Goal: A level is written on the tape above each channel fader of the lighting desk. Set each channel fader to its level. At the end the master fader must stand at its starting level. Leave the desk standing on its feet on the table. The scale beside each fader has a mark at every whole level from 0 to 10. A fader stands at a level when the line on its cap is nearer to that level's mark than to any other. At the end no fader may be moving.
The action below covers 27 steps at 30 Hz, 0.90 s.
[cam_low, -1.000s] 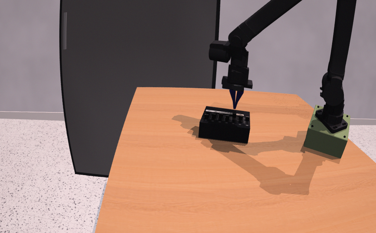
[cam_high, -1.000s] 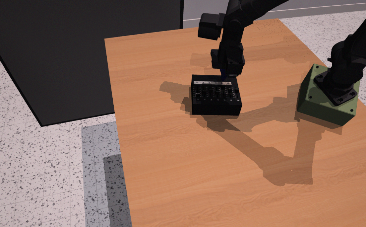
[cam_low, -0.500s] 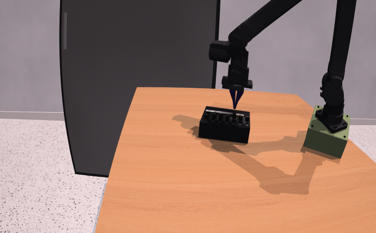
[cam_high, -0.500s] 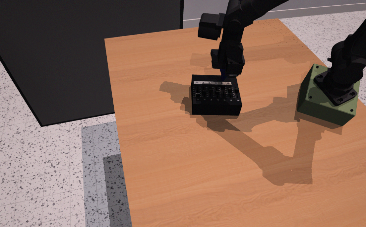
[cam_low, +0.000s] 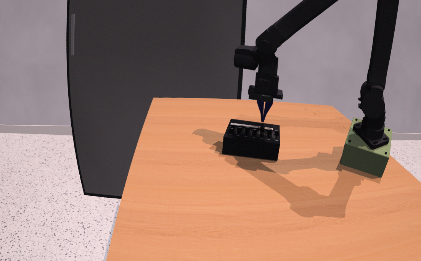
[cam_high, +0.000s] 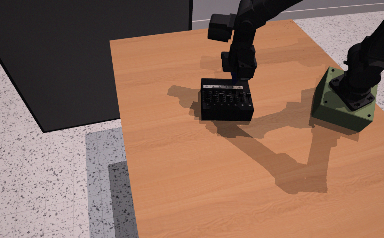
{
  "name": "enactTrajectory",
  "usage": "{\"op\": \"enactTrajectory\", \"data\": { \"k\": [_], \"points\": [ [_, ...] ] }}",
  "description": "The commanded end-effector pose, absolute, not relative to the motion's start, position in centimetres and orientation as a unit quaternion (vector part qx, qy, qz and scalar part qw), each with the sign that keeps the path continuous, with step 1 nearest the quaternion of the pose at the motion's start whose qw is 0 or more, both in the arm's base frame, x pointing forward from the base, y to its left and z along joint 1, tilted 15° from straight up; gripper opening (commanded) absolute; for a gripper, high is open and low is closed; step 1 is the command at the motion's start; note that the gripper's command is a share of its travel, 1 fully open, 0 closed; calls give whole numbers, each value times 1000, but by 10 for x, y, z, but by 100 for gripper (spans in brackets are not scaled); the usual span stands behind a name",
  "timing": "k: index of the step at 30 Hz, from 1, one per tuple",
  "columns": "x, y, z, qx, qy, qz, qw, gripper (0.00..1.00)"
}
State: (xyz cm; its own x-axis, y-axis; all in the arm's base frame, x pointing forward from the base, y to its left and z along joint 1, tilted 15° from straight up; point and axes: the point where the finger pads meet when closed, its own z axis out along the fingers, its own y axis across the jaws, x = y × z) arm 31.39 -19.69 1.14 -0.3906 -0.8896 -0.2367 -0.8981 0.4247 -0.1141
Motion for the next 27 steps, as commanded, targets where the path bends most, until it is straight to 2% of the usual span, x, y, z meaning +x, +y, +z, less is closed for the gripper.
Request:
{"op": "enactTrajectory", "data": {
  "k": [1,27],
  "points": [
    [318,-195,8,-537,833,20,132,0],
    [311,-202,6,-535,834,18,133,0]
  ]
}}
